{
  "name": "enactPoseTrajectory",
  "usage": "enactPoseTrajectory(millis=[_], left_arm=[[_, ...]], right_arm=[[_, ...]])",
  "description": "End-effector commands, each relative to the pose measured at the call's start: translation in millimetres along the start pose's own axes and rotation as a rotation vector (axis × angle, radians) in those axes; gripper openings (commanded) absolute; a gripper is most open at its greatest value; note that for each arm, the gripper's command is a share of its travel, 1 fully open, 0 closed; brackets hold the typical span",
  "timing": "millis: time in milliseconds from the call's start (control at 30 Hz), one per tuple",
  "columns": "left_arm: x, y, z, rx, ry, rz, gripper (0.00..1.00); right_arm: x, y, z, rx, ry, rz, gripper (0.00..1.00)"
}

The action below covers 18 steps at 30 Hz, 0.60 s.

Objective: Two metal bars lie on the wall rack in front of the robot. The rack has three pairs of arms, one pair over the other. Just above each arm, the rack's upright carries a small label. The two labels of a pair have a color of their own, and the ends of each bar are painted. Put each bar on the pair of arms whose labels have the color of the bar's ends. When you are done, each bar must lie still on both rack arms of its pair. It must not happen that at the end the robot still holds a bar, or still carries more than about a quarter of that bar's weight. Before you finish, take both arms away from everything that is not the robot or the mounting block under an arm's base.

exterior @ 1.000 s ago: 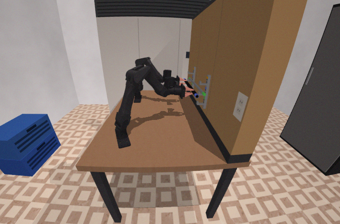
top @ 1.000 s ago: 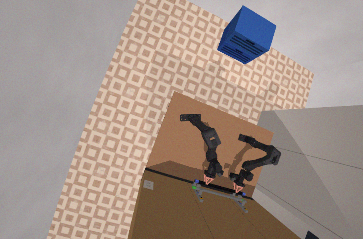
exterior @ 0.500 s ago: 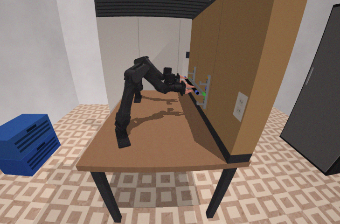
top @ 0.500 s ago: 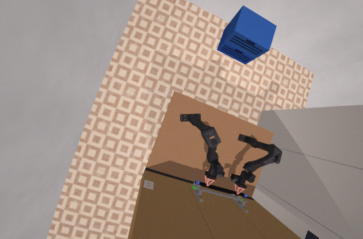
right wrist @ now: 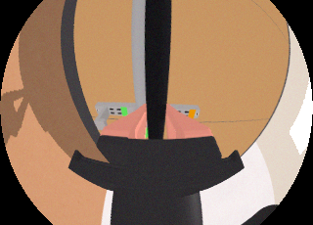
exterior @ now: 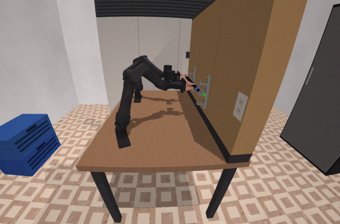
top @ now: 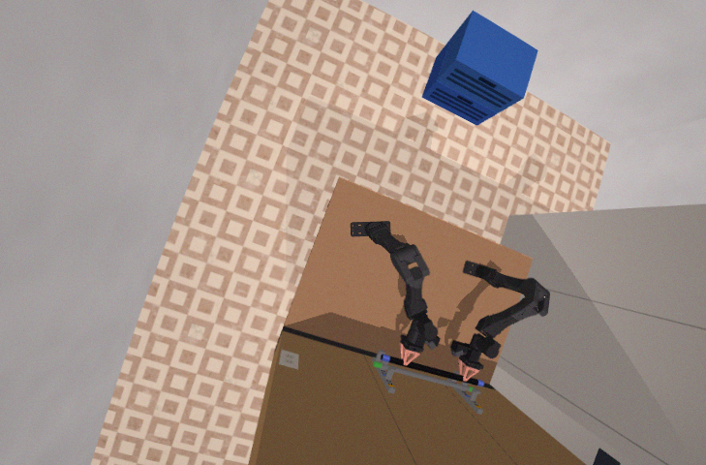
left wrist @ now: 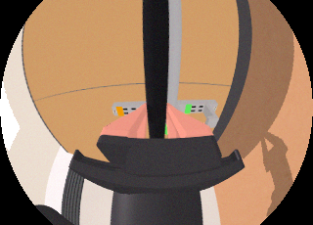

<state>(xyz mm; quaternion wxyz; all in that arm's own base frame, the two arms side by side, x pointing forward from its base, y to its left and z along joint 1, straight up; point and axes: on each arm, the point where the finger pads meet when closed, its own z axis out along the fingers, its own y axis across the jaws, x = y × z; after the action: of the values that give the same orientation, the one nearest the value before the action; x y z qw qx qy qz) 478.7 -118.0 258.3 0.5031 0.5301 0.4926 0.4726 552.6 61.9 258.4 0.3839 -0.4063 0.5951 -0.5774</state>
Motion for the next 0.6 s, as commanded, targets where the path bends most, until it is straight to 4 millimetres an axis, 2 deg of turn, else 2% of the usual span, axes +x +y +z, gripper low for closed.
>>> enactPoseTrajectory(millis=[0, 567], left_arm=[[0.4, 33.3, -2.4, -0.048, 0.008, -0.005, 0.00], [0.6, 59.6, -3.6, -0.048, 0.008, -0.005, 0.00]], right_arm=[[4.4, -34.3, -2.7, 0.038, 0.012, 0.013, 0.00], [4.7, -60.4, -3.7, 0.038, 0.012, 0.013, 0.00]])
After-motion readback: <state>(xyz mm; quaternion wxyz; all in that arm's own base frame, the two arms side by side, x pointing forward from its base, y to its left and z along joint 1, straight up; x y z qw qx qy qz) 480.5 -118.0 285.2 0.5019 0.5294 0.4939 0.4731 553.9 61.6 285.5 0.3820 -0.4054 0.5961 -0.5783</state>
